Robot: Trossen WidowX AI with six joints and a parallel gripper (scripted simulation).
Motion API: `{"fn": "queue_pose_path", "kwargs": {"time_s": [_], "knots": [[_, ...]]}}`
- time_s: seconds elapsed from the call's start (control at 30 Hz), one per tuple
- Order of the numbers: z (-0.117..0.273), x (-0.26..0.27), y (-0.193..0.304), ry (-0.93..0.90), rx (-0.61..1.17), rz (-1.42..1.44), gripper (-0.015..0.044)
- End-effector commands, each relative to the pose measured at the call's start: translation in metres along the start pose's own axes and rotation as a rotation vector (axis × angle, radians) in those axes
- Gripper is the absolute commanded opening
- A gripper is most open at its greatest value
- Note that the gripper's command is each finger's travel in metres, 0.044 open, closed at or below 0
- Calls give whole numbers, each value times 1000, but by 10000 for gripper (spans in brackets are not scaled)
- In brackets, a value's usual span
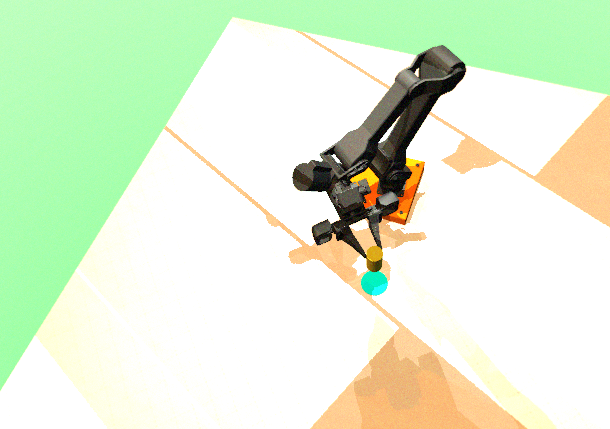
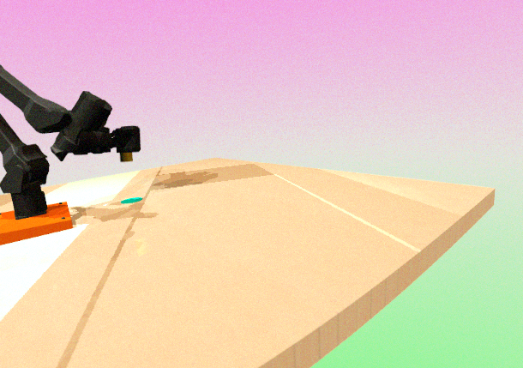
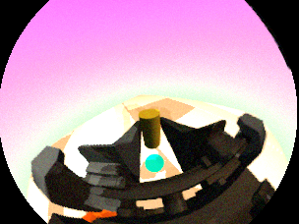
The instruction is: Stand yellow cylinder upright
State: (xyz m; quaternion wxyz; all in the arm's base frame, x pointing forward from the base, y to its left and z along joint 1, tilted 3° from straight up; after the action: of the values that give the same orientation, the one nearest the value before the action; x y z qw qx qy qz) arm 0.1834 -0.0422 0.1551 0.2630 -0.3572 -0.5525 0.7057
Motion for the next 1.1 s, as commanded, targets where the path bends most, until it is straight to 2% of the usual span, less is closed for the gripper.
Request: {"fn": "queue_pose_path", "kwargs": {"time_s": [0.0, 0.63, 1.07], "knots": [[2, 3, 0, -1, -27, 26, 105], [3, 4, 1, -1, -34, 32, 105], [-1, -1, 26, -1, -34, 32, 105]]}}
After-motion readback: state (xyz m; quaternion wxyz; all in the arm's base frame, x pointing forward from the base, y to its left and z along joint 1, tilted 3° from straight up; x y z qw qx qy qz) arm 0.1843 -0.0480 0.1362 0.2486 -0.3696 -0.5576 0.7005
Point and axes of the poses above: the point midway between the two fingers, 35 mm back from their tips, its own z axis back along the fingers, its own x axis across the jaws, y = z × x, the point moved 5 cm from there along z, back along the fingers, and after that the axes turned 10 degrees about z, right-handed, at the moved point
